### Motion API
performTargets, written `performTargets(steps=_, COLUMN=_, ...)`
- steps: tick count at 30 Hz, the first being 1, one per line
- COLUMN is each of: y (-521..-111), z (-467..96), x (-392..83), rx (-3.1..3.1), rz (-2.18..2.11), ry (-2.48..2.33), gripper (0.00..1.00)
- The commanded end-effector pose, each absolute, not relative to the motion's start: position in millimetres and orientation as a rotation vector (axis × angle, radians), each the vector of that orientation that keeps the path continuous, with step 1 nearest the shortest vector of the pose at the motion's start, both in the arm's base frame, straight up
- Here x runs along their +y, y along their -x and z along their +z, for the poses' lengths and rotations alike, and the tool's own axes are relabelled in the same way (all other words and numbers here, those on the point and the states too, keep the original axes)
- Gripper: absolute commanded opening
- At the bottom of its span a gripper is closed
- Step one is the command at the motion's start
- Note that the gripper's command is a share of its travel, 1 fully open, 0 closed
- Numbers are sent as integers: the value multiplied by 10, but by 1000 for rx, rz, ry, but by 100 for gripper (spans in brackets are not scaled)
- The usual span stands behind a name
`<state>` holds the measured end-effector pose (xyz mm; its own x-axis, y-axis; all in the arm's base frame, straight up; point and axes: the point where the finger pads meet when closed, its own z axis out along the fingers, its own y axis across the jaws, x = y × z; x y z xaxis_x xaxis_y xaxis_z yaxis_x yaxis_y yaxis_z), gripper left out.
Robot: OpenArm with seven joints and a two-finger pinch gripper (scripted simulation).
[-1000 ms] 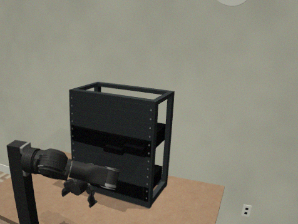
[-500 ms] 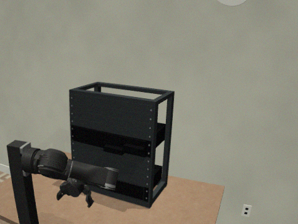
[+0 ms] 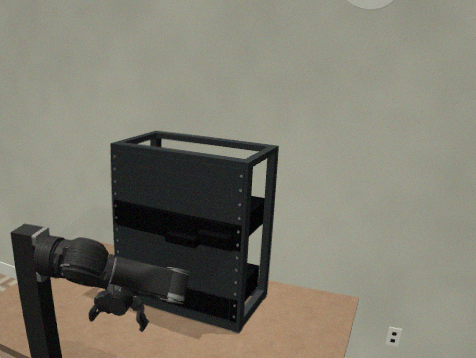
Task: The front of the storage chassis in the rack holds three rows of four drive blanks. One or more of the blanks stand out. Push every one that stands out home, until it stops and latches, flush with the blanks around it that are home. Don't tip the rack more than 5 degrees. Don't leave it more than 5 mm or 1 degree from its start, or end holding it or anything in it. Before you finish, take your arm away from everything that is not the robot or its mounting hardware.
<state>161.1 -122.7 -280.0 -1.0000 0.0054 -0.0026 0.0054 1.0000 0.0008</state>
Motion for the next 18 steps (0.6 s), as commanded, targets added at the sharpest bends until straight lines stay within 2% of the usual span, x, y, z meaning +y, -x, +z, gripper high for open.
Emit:
performTargets(steps=1, y=-1602, z=-2798, x=-1227, rx=3139, rz=-5, ry=7, gripper=100)
performTargets(steps=18, y=-1618, z=-2789, x=-1190, rx=3131, rz=19, ry=4, gripper=100)
